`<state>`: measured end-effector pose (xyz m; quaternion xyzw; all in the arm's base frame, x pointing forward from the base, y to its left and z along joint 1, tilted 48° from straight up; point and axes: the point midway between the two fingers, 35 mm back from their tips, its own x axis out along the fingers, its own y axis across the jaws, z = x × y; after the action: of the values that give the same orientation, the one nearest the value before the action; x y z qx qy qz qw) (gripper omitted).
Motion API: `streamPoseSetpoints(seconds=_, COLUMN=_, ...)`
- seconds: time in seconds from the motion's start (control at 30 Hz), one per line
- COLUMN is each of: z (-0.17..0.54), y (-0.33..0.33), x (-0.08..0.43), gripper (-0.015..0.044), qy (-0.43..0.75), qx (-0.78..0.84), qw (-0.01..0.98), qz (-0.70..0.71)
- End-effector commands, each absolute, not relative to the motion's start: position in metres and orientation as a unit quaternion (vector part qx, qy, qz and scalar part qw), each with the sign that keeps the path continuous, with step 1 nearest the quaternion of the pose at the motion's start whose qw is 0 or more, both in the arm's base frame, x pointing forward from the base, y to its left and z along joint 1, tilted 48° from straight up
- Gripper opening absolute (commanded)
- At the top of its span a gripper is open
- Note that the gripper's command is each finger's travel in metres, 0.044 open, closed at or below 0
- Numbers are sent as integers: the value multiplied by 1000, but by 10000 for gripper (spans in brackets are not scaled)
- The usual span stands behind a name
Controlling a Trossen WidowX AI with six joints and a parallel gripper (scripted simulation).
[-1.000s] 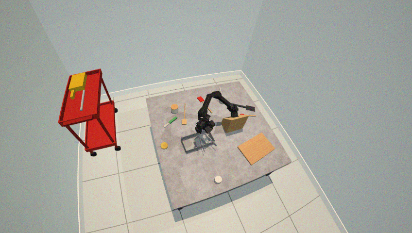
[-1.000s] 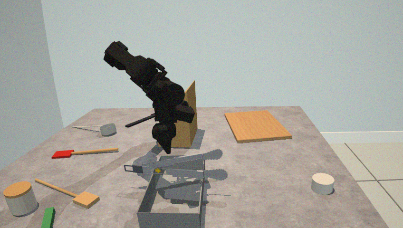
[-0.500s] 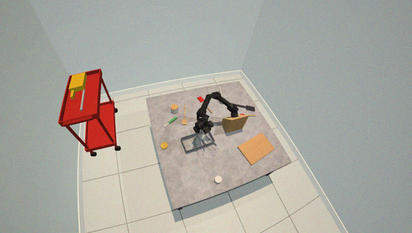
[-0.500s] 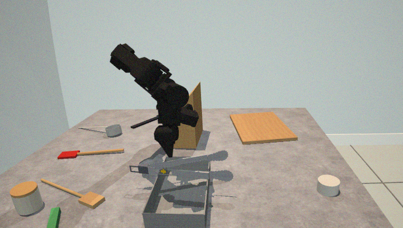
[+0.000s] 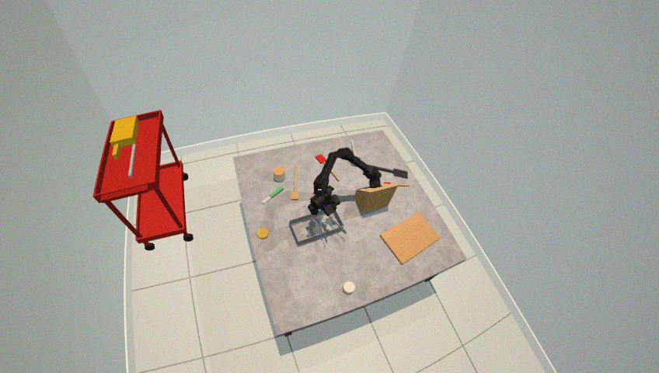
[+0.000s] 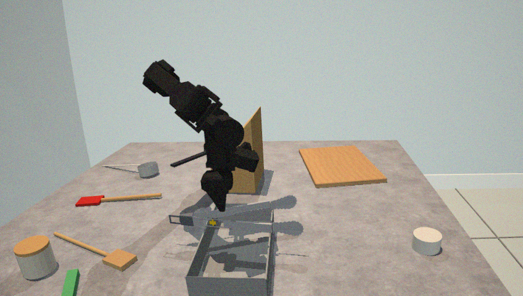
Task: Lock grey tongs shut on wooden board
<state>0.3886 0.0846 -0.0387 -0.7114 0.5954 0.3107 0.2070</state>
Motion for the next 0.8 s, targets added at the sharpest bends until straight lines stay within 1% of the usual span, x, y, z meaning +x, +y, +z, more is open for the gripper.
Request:
streamPoseSetpoints(seconds=0.0, z=-46, y=77, x=387, gripper=440, qy=598, qx=-710, qw=200, qz=313)
streamPoseSetpoints(seconds=0.77, z=-71, y=49, x=392, gripper=440, qy=598, qx=-711, qw=200, qz=312)
